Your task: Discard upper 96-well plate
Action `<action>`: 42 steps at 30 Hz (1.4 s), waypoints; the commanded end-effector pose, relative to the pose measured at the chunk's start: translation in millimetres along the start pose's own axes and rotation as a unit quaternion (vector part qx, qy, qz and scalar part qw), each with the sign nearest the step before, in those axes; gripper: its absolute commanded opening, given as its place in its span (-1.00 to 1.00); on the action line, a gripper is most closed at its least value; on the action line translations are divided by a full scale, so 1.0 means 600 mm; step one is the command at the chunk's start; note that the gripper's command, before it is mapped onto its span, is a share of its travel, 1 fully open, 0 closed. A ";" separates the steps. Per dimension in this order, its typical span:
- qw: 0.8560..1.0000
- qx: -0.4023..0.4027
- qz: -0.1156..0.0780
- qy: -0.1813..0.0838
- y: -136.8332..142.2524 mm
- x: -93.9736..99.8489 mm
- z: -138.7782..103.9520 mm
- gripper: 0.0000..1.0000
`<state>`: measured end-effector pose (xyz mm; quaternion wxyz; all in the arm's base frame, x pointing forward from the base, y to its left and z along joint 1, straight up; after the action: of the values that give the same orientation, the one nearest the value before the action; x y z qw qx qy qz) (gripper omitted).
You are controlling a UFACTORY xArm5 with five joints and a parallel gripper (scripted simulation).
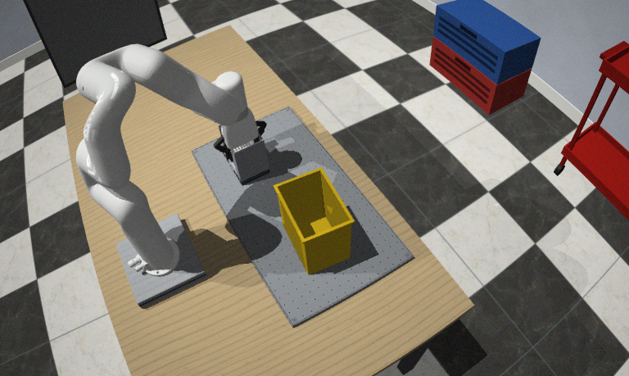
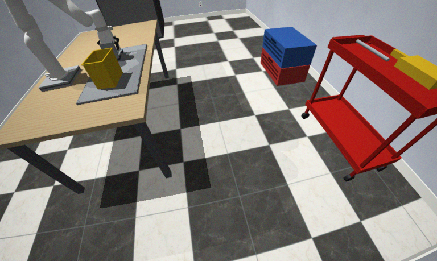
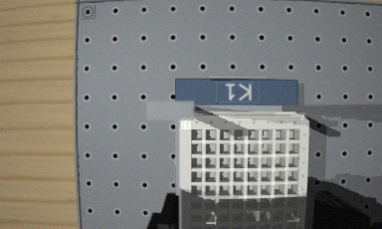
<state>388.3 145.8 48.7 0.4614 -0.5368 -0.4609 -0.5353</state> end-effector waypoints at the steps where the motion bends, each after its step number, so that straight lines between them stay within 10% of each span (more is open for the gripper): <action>1: 1.000 0.000 -0.002 0.001 0.002 -0.003 0.001 1.00; 36: 1.000 0.000 -0.002 0.001 0.002 -0.020 0.001 1.00; 37: 1.000 0.000 -0.002 0.001 0.002 -0.019 0.001 -1.00; 42: 1.000 0.000 -0.002 0.001 0.002 -0.019 0.001 -1.00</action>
<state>388.1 145.7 36.1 0.4615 -0.5370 -0.4608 -0.5351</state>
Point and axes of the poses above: the point where the finger pads meet when closed, its own x axis back along the fingers, its own y axis across the jaws, z = x × y, the point moved 1 cm from there along x, back along the fingers, and after that the axes turned 2 degrees about -x, right-handed, at the moved point
